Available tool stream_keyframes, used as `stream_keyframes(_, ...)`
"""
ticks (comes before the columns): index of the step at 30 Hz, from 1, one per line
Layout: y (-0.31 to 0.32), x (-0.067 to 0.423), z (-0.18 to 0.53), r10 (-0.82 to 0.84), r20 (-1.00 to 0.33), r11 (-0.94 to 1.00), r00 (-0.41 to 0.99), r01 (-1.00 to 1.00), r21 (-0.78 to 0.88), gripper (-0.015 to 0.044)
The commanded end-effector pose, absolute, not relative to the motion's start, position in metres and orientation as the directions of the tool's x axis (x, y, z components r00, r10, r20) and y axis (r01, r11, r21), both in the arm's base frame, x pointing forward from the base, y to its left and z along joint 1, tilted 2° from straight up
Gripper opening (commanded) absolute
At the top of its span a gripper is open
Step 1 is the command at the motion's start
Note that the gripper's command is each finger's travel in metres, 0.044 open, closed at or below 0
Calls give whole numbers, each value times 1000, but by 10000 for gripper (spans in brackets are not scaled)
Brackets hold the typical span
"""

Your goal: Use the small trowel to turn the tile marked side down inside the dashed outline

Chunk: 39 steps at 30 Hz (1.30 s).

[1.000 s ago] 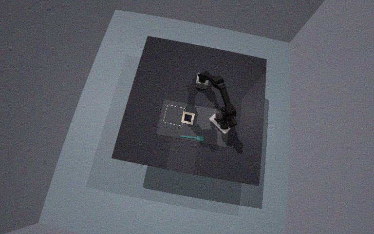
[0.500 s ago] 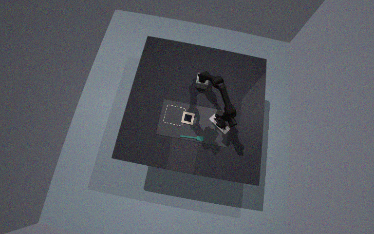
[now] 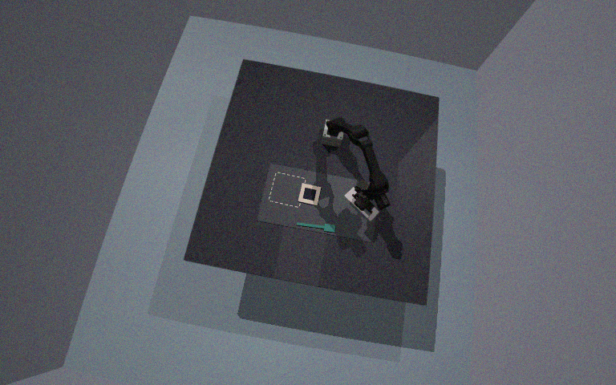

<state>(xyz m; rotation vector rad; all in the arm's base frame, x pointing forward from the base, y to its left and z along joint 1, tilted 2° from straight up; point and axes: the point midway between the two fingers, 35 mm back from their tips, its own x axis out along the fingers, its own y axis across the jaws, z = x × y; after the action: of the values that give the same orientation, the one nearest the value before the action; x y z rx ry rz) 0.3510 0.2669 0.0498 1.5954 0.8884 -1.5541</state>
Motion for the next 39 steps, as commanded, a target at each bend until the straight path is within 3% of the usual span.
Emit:
stream_keyframes(1, 265, 350, 41, -18, -1000, -504, 24, 863, 30, 270)
stream_keyframes(24, 265, 350, 6, -17, -1000, -506, 26, 862, 31, 270)
stream_keyframes(29, 265, 350, 6, -17, -1000, -506, 26, 862, 31, 139)
stream_keyframes(39, 265, 350, 6, -17, -1000, -506, 26, 862, 31, 130)
